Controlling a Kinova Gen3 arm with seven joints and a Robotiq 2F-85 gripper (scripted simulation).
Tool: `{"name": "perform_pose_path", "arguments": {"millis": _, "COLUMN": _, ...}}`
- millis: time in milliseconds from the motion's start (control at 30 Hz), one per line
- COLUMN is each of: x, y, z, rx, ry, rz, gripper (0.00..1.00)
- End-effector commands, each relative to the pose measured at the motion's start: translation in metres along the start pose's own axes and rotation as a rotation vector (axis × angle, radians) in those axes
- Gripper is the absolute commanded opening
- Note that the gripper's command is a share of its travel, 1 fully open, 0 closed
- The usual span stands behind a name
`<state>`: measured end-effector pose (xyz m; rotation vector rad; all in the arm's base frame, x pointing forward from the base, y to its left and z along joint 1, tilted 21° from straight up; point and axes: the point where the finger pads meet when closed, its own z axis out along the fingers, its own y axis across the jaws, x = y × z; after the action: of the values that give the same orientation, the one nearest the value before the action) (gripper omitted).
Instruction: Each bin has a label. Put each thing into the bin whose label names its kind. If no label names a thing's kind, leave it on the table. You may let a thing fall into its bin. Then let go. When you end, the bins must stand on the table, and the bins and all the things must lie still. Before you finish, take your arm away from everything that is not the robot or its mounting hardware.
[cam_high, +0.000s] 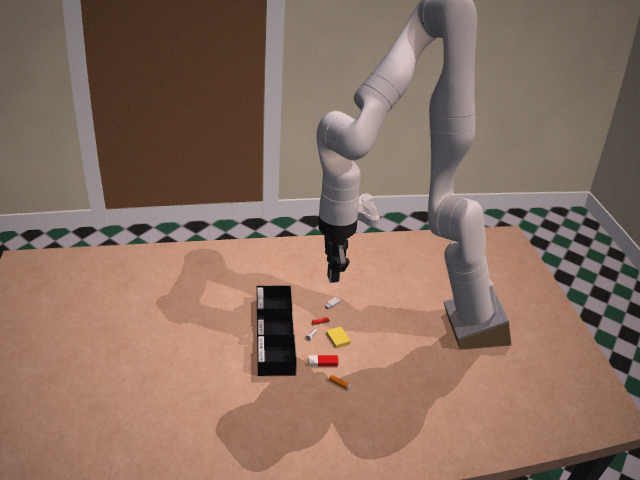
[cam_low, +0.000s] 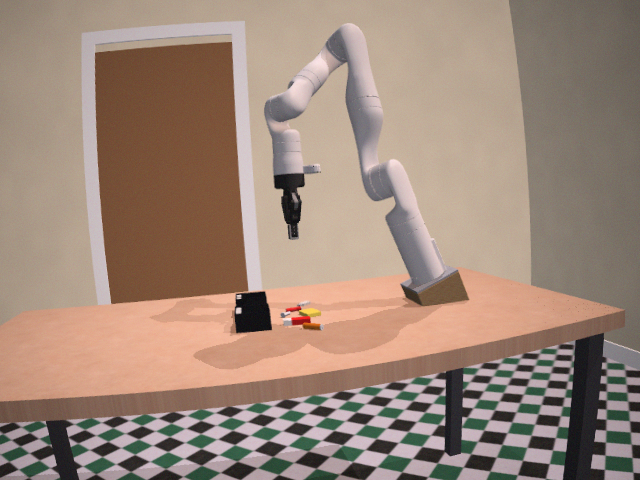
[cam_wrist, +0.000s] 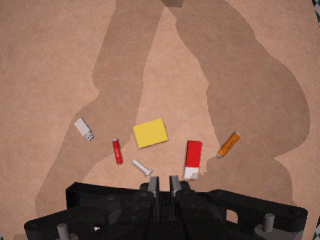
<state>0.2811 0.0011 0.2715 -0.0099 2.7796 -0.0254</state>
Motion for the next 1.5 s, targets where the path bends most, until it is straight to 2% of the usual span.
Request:
{"name": "perform_pose_path", "arguments": {"millis": 0, "x": -0.001, "y": -0.008, "z": -0.004, "rx": 0.019, "ry": -0.007, "rz": 0.042, "gripper": 0.09}}
{"name": "perform_pose_path", "arguments": {"millis": 400, "x": -0.001, "y": -0.006, "z": -0.002, "rx": 0.014, "ry": -0.005, "rz": 0.037, "gripper": 0.09}}
{"name": "perform_pose_path", "arguments": {"millis": 567, "x": -0.020, "y": -0.032, "z": 0.024, "rx": 0.010, "ry": -0.007, "rz": -0.209, "gripper": 0.09}}
{"name": "perform_pose_path", "arguments": {"millis": 867, "x": -0.053, "y": -0.083, "z": 0.071, "rx": 0.050, "ry": -0.041, "rz": -0.395, "gripper": 0.09}}
{"name": "perform_pose_path", "arguments": {"millis": 933, "x": -0.053, "y": -0.083, "z": 0.071, "rx": 0.050, "ry": -0.041, "rz": -0.395, "gripper": 0.09}}
{"name": "perform_pose_path", "arguments": {"millis": 1000, "x": -0.057, "y": -0.093, "z": 0.081, "rx": 0.069, "ry": -0.044, "rz": -0.493, "gripper": 0.09}}
{"name": "perform_pose_path", "arguments": {"millis": 1100, "x": -0.067, "y": -0.111, "z": 0.097, "rx": 0.093, "ry": -0.057, "rz": -0.547, "gripper": 0.09}}
{"name": "perform_pose_path", "arguments": {"millis": 1233, "x": -0.082, "y": -0.130, "z": 0.118, "rx": 0.146, "ry": -0.081, "rz": -0.610, "gripper": 0.09}}
{"name": "perform_pose_path", "arguments": {"millis": 1367, "x": -0.083, "y": -0.132, "z": 0.120, "rx": 0.202, "ry": -0.091, "rz": -0.722, "gripper": 0.09}}
{"name": "perform_pose_path", "arguments": {"millis": 1467, "x": -0.083, "y": -0.133, "z": 0.120, "rx": 0.216, "ry": -0.083, "rz": -0.816, "gripper": 0.09}}
